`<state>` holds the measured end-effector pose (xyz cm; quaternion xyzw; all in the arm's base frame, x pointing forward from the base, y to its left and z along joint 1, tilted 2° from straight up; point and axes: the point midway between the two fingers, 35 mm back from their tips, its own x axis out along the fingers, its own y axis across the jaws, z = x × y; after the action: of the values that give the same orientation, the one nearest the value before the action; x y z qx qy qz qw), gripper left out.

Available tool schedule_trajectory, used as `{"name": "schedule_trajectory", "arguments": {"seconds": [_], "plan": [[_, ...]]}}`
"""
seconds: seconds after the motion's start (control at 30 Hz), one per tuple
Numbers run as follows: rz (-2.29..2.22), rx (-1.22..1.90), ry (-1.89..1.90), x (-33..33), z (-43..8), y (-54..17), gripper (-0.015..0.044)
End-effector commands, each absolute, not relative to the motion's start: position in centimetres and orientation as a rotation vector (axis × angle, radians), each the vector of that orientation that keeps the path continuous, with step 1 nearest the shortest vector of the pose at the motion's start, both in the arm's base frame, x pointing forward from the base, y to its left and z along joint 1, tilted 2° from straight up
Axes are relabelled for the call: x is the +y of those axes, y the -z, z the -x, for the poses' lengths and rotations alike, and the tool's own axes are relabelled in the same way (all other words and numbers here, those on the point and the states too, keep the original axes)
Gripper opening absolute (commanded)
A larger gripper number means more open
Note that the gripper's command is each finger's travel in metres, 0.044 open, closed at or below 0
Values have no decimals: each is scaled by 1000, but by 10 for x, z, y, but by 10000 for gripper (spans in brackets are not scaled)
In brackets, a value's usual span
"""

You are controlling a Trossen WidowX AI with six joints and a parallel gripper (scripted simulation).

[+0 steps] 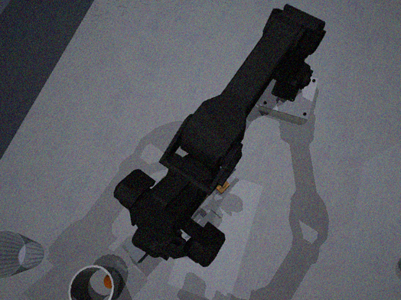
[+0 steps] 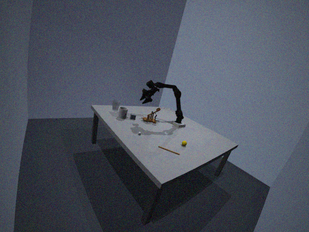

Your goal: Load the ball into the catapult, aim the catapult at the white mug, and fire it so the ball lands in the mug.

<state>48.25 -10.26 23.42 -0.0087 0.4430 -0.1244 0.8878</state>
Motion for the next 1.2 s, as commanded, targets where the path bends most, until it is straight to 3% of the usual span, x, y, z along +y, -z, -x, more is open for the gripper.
{"name": "schedule_trajectory", "arguments": {"seconds": [0.0, 0.23, 1.17], "plan": [[-77, 838, 295, -121, -492, -250, 440], [-208, 699, 343, -153, -501, -279, 440], [-204, 696, 345, -154, -501, -280, 440]]}}
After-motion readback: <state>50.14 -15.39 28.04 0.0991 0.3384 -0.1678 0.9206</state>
